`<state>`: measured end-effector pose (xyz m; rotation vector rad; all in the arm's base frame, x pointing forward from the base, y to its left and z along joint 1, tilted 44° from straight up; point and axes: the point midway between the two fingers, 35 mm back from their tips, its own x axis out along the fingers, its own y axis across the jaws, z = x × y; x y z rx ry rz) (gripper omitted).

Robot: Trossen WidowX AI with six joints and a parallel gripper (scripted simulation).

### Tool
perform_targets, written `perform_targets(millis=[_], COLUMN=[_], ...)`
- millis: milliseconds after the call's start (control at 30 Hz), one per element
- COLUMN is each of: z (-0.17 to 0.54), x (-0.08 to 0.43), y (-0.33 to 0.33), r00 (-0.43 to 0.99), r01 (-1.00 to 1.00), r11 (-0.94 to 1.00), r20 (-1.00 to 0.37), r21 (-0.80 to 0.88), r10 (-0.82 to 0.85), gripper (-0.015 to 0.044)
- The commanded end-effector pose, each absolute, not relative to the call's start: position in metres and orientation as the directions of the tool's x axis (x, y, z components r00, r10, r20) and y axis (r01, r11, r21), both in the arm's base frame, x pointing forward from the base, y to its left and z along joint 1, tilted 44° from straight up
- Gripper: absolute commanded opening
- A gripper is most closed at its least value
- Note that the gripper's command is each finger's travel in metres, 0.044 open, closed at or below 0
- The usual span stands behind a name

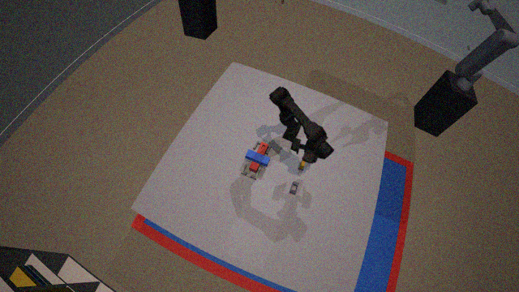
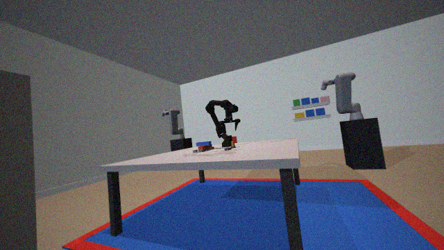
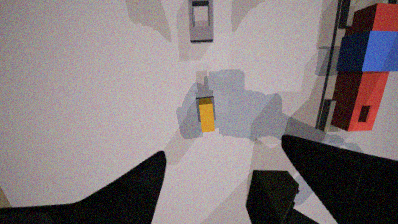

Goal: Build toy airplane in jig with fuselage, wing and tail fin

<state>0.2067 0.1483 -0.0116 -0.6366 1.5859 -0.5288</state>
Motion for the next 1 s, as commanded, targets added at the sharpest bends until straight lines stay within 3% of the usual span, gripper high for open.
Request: perform_targets(millis=[0,233,967], z=[-0.019,-0.059,-0.084], x=[0.200,0.197,0.196], y=[0.153,0.116,0.094], r00=[-0.069,-0.068,-0.067], r01=[-0.064,-0.063,-0.063], r11=[0.742,0.741,0.741], r20=[-0.739,-0.738,-0.738], r21=[-0.667,-0.668,-0.669], r10=[-0.670,-0.671,-0.672], gripper=[0.0440,0.0440,0.0440])
